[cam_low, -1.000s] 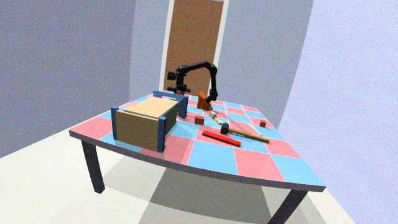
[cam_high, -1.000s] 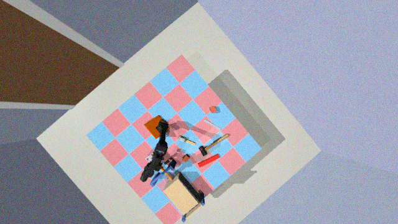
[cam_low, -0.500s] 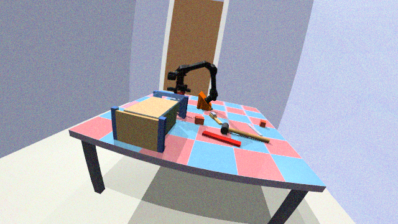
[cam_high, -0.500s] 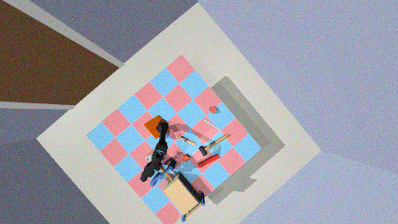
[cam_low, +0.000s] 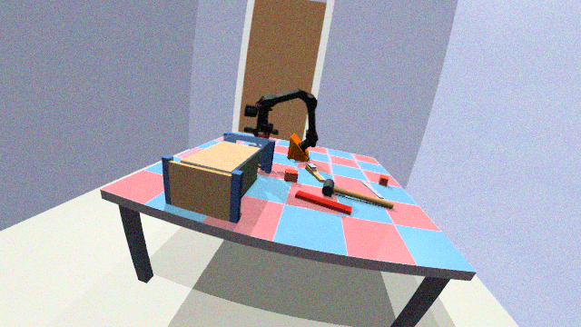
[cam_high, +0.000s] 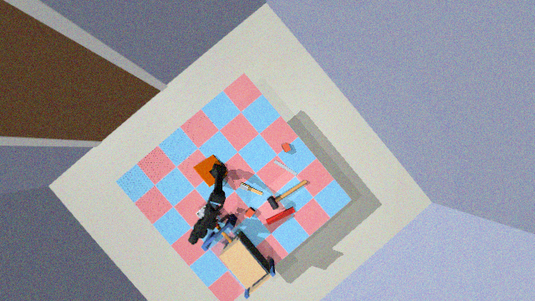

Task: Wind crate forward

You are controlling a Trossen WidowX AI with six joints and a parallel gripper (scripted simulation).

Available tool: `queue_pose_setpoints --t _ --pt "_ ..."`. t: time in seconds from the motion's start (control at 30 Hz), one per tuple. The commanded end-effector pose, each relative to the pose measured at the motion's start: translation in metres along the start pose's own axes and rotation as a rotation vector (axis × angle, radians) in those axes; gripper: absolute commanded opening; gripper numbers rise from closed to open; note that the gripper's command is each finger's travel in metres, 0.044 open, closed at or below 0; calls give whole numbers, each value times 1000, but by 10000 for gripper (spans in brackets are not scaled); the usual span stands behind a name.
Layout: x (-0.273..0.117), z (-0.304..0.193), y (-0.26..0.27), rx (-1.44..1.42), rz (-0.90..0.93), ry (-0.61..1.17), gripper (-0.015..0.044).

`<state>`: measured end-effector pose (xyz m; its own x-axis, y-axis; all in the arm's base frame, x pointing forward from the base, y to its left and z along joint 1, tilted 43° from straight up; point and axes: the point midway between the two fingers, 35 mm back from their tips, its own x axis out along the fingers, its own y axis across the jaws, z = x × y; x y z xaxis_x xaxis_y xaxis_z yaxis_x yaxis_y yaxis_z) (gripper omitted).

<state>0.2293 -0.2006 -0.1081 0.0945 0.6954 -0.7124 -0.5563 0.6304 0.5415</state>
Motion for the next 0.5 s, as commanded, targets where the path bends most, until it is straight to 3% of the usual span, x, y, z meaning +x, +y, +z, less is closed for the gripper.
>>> queue_pose_setpoints --t 0.0,0.23,0.47 --pt "4 0 -1 20 4 7 0" --pt "4 0 -1 17 5 7 0" --pt "0 0 0 15 -2 1 184"
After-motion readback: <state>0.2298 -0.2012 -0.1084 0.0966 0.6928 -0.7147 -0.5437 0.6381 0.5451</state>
